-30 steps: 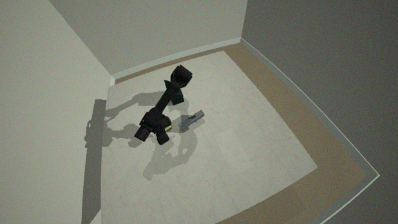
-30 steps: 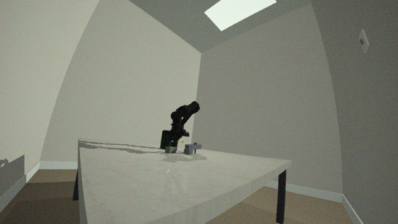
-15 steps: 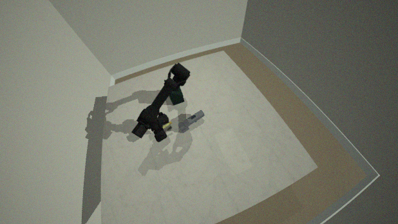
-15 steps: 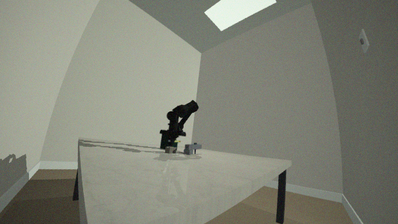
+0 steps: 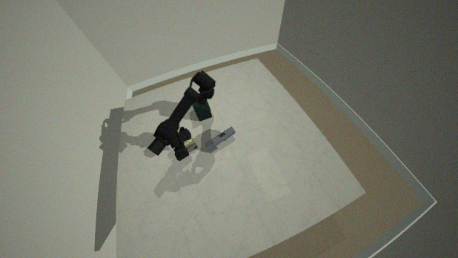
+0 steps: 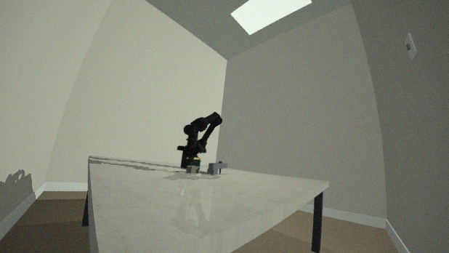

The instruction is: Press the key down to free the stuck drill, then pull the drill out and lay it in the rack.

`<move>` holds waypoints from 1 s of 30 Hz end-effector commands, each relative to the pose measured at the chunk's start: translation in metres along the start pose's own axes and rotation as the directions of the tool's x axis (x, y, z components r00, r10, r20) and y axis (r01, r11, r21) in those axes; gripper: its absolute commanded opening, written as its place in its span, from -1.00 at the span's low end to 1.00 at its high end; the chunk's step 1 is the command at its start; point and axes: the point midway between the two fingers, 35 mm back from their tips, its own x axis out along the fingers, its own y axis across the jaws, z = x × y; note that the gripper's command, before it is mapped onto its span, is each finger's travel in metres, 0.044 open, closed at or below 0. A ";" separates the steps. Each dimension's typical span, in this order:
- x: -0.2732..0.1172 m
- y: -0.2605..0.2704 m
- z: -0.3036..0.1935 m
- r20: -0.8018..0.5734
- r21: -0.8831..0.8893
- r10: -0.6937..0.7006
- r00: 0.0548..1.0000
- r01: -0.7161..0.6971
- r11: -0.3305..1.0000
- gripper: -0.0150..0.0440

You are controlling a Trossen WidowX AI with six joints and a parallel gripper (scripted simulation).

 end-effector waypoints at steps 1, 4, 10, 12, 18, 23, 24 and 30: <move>-0.003 0.007 -0.004 -0.004 0.001 -0.001 1.000 0.001 1.000 -0.49; -0.004 0.009 -0.005 -0.004 0.001 -0.001 1.000 0.001 1.000 -0.49; 0.011 0.008 -0.005 -0.003 0.001 -0.001 1.000 0.001 1.000 -0.49; 0.015 0.009 -0.005 -0.003 0.001 -0.001 1.000 0.001 1.000 -0.49; 0.022 0.009 -0.005 -0.003 0.001 -0.001 1.000 0.001 1.000 -0.49; 0.028 0.009 -0.004 -0.003 0.001 -0.001 1.000 0.001 1.000 -0.49; 0.029 0.009 -0.005 -0.003 0.001 -0.002 1.000 0.002 1.000 -0.49; 0.039 0.009 -0.004 -0.002 0.001 -0.002 1.000 0.002 1.000 -0.49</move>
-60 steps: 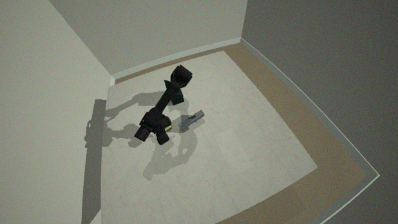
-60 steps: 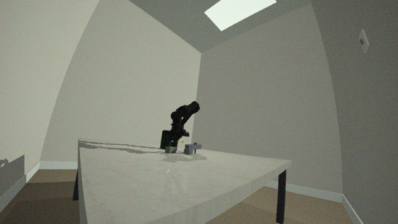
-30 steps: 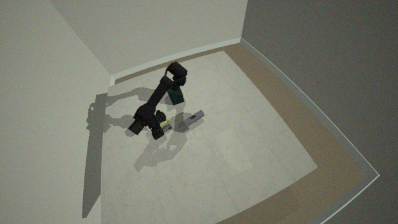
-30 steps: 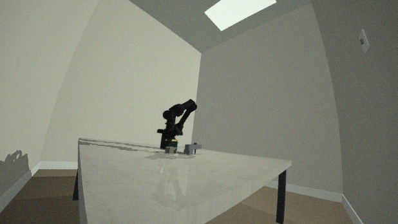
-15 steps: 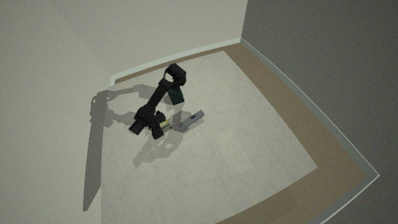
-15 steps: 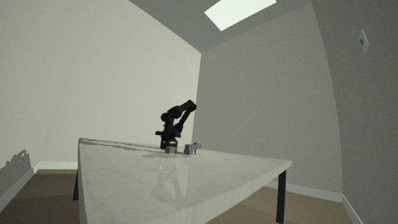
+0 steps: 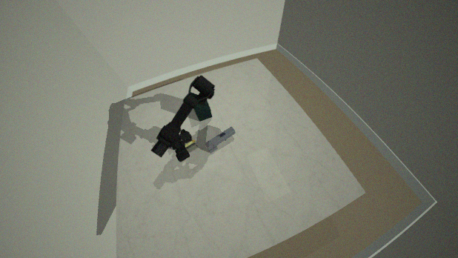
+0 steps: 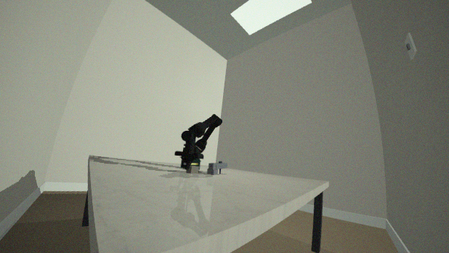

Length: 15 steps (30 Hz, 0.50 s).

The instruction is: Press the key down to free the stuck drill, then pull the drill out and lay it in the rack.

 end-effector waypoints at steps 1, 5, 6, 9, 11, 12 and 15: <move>0.006 -0.001 0.000 -0.001 0.002 -0.008 1.000 0.008 1.000 -0.49; 0.012 -0.001 0.000 -0.001 0.002 -0.008 1.000 0.008 1.000 -0.49; 0.013 -0.001 0.000 -0.001 0.002 -0.008 1.000 0.008 1.000 -0.49; 0.017 -0.002 0.000 -0.001 0.002 -0.008 1.000 0.008 1.000 -0.49; 0.011 -0.002 0.000 -0.003 -0.002 -0.006 1.000 0.006 1.000 -0.31; 0.011 -0.002 0.000 -0.003 -0.002 -0.006 1.000 0.006 1.000 -0.22; 0.011 -0.002 0.000 -0.003 -0.002 -0.006 1.000 0.006 1.000 0.04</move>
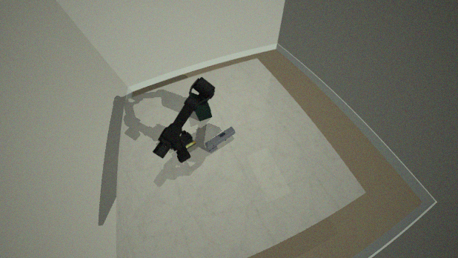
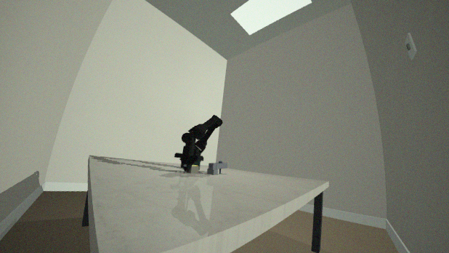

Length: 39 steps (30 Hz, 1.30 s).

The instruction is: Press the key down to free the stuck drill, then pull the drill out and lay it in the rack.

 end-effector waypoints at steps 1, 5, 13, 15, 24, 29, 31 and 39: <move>0.000 0.000 0.000 -0.001 -0.001 -0.001 1.000 0.001 1.000 0.13; 0.000 0.000 0.000 -0.001 -0.001 -0.001 1.000 0.001 1.000 0.49; -0.008 0.000 0.000 0.000 0.001 -0.002 1.000 0.002 1.000 1.00; -0.020 0.000 0.000 0.001 0.003 -0.002 1.000 0.002 1.000 1.00; -0.050 0.001 0.001 0.000 0.003 -0.002 1.000 0.002 1.000 1.00; -0.067 0.001 0.000 -0.001 0.003 -0.002 1.000 0.002 1.000 1.00; -0.074 0.001 0.000 -0.001 0.003 -0.001 1.000 0.001 1.000 1.00; -0.078 -0.007 -0.009 -0.159 0.151 0.078 0.984 -0.054 0.987 1.00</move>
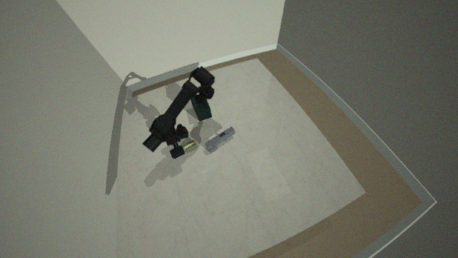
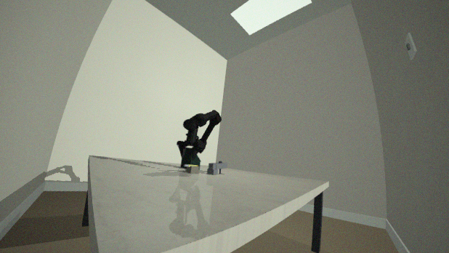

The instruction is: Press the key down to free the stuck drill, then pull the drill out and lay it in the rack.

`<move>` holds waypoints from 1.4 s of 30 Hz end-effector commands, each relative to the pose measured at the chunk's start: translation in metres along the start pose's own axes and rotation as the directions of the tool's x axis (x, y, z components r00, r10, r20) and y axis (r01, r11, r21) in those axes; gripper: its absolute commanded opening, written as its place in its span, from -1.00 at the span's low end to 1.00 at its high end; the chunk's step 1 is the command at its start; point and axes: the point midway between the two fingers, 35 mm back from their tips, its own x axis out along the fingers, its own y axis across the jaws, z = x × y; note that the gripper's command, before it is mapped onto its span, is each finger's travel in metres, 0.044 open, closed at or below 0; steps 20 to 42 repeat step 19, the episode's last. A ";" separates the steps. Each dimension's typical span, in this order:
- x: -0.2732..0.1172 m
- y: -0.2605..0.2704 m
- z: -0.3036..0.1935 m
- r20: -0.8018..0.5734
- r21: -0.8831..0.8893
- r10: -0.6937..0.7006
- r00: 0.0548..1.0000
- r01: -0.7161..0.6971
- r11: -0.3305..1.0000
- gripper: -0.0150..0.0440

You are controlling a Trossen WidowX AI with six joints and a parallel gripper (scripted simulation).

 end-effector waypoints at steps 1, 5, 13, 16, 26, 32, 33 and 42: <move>-0.008 -0.011 -0.008 -0.184 0.150 0.068 0.980 -0.040 0.988 1.00; -0.031 -0.034 -0.020 -0.462 0.364 0.096 0.882 0.090 0.927 1.00; -0.083 -0.082 -0.018 -0.797 0.439 0.006 0.604 0.571 0.694 1.00; -0.094 -0.091 -0.014 -0.839 0.414 -0.021 0.543 0.663 0.624 1.00; -0.106 -0.101 -0.009 -0.878 0.376 -0.052 0.475 0.755 0.537 1.00; -0.106 -0.101 -0.009 -0.878 0.376 -0.052 0.475 0.755 0.537 1.00; -0.106 -0.101 -0.009 -0.878 0.376 -0.052 0.475 0.755 0.537 1.00; -0.106 -0.101 -0.009 -0.878 0.376 -0.052 0.475 0.755 0.537 1.00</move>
